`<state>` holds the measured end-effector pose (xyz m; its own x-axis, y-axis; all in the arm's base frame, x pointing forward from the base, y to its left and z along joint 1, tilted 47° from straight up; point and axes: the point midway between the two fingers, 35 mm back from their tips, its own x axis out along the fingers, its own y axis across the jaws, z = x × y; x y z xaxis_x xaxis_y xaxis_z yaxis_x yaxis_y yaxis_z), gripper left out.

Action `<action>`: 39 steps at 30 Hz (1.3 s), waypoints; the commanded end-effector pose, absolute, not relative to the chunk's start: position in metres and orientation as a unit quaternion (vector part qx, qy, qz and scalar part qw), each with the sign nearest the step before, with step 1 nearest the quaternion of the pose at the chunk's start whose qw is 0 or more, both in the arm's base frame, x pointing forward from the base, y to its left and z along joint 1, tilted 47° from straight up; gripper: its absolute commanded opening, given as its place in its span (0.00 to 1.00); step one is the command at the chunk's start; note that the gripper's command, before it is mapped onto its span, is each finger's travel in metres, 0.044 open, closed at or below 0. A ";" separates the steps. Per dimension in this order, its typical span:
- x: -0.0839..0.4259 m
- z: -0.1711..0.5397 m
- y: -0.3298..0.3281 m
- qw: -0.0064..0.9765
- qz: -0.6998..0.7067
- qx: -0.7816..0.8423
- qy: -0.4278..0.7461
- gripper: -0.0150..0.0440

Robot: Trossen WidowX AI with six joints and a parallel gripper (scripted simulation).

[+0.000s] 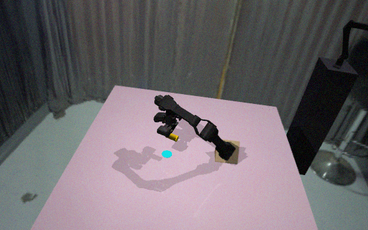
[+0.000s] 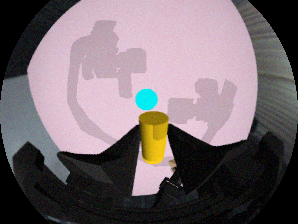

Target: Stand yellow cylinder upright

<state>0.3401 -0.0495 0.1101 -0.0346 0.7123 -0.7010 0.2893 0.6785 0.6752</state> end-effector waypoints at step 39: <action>0.340 0.093 -0.045 0.663 0.102 0.312 0.673 0.43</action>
